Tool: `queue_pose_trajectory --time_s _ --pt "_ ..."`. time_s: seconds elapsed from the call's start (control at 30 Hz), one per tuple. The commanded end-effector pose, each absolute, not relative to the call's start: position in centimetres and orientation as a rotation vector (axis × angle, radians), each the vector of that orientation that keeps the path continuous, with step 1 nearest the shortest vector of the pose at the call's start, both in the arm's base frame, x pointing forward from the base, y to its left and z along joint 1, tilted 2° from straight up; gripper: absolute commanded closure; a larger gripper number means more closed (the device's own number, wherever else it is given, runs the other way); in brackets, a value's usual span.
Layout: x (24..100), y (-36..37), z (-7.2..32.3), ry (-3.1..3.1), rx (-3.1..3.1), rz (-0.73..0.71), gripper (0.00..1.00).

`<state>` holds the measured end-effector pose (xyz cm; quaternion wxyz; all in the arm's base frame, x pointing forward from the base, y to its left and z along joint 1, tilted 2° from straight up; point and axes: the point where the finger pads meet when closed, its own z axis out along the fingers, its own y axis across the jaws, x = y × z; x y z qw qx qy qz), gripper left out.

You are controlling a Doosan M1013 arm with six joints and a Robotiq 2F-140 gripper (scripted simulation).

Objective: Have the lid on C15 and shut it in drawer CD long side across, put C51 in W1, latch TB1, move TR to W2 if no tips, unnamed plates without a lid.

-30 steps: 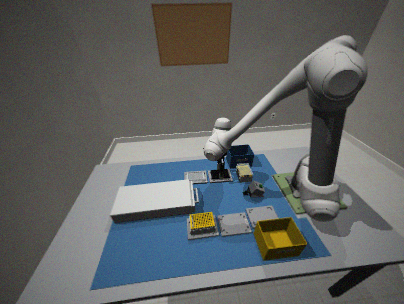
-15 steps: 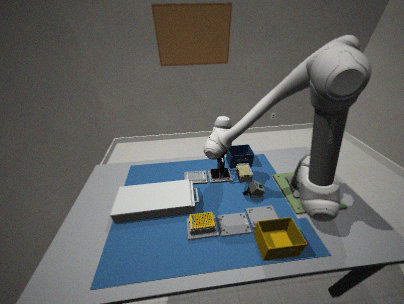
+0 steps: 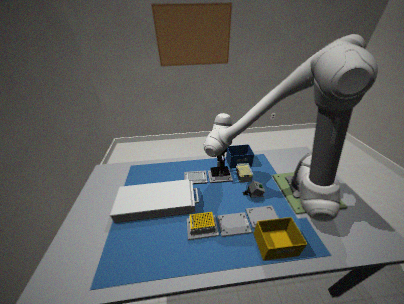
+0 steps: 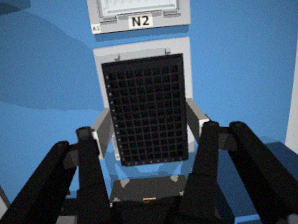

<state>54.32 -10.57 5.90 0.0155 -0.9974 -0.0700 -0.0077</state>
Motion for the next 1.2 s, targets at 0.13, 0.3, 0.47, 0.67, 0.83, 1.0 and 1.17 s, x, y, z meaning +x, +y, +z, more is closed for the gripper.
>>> queue_pose_trajectory --time_s 0.13,0.3,0.47,0.67,0.83,1.0,1.17 --pt "54.3 -10.6 6.6 -0.218 -3.103 -0.024 1.00" --pt "54.3 -10.6 7.2 -0.218 -3.103 -0.024 1.00" --pt "54.3 -10.6 7.9 -0.218 -3.103 -0.024 1.00" --pt "54.3 -10.7 8.4 -0.218 -3.103 -0.024 1.00" --pt "54.3 -10.7 9.1 -0.218 -3.103 -0.024 1.00" --pt "54.3 -10.7 9.8 -0.218 -3.103 -0.024 1.00" --pt "54.3 -10.7 10.3 -0.218 -3.103 -0.024 1.00"
